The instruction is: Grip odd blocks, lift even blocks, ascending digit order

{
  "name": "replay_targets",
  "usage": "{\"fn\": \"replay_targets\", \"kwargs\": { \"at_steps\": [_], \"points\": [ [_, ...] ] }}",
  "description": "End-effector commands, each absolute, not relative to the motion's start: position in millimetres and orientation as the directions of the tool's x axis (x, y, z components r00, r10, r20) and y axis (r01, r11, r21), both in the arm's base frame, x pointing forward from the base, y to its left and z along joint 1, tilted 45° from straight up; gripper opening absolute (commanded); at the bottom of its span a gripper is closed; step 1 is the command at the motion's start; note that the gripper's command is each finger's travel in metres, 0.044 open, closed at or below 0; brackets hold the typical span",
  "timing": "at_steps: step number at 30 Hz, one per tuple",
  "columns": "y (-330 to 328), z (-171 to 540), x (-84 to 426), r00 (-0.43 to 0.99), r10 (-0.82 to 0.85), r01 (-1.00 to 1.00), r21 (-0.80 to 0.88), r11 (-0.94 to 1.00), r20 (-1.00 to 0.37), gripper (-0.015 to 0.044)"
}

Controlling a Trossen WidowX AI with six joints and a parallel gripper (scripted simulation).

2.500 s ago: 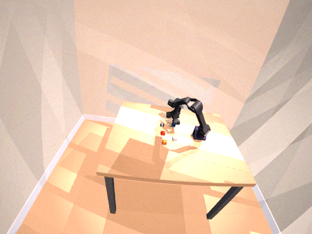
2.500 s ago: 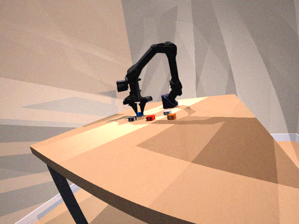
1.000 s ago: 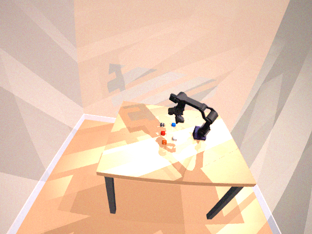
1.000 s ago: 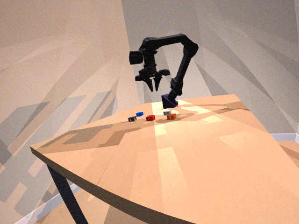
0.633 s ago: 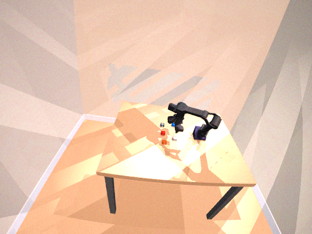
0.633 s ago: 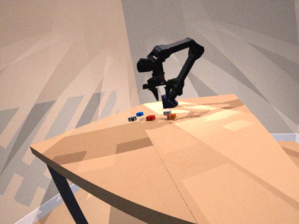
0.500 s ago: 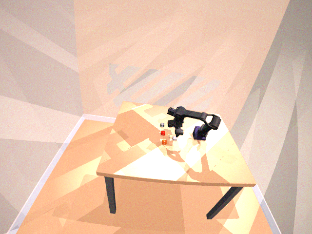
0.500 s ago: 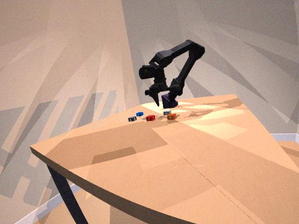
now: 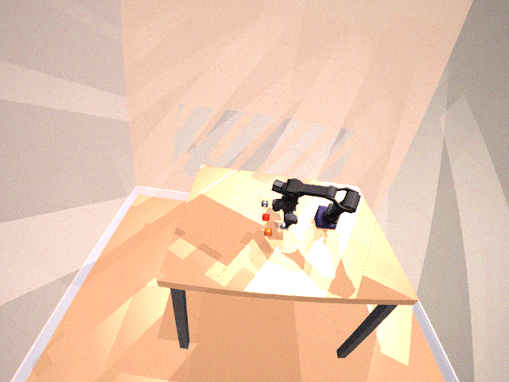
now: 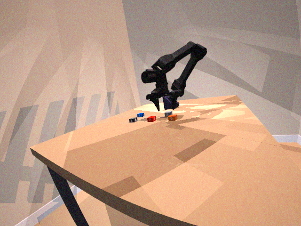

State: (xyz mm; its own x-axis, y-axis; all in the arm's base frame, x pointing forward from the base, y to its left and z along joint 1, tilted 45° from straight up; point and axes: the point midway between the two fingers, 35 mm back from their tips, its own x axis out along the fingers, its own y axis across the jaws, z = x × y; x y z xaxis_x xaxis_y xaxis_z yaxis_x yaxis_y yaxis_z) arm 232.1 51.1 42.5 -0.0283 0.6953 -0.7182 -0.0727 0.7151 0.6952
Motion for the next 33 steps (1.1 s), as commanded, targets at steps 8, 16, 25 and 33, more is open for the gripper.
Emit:
{"fn": "replay_targets", "kwargs": {
  "at_steps": [8, 16, 25, 33],
  "points": [
    [63.5, 31.1, 229.5, -0.033, 0.7, -0.065, 0.701, 0.71, -0.713, 0.04],
    [64.2, 30.4, 229.4, -0.033, 0.7, -0.065, 0.701, 0.71, -0.713, 0.0242],
    [64.2, 30.4, 229.4, -0.033, 0.7, -0.065, 0.701, 0.71, -0.713, 0.012],
    [64.2, 30.4, 229.4, -0.033, 0.7, -0.065, 0.701, 0.71, -0.713, 0.012]
  ]
}}
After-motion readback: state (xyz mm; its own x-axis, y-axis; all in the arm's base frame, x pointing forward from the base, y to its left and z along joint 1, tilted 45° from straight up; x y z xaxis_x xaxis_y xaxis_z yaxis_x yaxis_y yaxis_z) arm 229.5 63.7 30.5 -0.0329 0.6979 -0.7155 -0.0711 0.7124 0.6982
